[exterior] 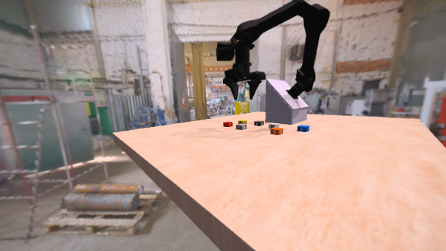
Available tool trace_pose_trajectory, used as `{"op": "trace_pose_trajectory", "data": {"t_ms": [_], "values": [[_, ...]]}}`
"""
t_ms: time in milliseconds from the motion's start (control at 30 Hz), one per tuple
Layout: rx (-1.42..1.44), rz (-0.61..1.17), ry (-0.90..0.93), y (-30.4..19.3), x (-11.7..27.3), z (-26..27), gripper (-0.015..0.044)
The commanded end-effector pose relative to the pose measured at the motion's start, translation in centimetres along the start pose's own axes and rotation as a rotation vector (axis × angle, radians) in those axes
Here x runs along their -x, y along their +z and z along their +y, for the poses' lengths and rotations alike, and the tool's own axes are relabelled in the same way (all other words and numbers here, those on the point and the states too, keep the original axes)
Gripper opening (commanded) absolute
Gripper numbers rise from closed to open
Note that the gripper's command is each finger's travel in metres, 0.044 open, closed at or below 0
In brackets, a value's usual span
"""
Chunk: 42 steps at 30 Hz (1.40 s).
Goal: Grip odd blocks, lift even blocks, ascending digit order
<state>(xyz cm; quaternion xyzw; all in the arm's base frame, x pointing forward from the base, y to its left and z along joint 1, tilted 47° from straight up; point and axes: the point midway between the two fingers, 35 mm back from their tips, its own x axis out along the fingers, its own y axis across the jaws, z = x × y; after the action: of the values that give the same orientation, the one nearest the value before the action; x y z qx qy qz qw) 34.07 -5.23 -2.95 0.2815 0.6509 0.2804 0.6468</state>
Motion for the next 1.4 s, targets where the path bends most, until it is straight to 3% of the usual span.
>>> {"op": "trace_pose_trajectory", "data": {"t_ms": [0, 533, 800, 1367], "values": [[0.022, -0.001, -0.008, 0.3, 0.1, 0.1, 0.04], [0.022, -0.001, -0.008, 0.3, 0.1, 0.1, 0.04], [0.023, -0.003, -0.014, -0.2, 0.3, -9.1, 0.04], [0.023, -0.003, -0.014, -0.3, 0.3, -9.3, 0.04]]}}
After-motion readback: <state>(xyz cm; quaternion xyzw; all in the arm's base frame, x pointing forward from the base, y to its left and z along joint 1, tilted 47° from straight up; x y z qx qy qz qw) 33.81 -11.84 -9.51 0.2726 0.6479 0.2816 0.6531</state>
